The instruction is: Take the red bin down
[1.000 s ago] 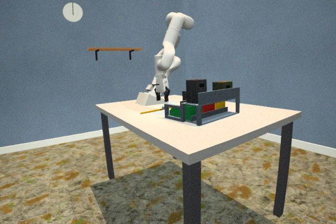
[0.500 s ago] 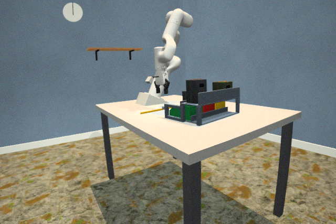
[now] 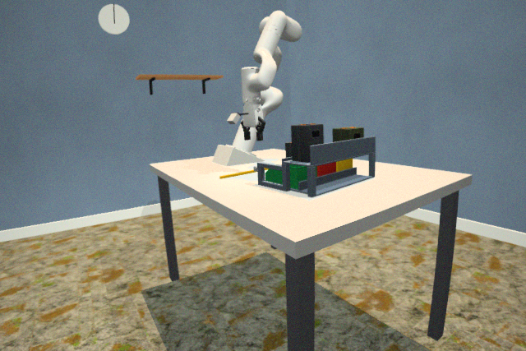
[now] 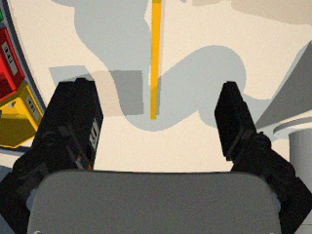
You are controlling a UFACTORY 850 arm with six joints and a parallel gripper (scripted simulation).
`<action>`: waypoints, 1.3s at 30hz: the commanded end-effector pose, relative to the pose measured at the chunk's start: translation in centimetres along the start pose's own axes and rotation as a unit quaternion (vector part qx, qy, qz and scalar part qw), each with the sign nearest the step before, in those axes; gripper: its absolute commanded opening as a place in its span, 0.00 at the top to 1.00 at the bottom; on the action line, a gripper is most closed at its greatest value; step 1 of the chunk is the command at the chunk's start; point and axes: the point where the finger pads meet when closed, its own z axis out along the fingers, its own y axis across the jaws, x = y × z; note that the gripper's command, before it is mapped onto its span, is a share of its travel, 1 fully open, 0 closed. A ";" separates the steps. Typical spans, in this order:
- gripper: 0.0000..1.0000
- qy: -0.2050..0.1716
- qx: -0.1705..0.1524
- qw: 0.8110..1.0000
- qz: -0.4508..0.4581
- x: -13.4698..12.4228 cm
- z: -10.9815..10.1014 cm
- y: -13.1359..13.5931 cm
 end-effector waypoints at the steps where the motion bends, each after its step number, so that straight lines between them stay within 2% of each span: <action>1: 0.00 0.000 0.000 1.000 0.000 0.0 -0.1 -0.1; 9: 0.00 0.000 0.000 1.000 0.000 0.0 0.9 -0.1; 39: 0.00 0.000 0.000 1.000 0.000 0.0 1.4 -0.1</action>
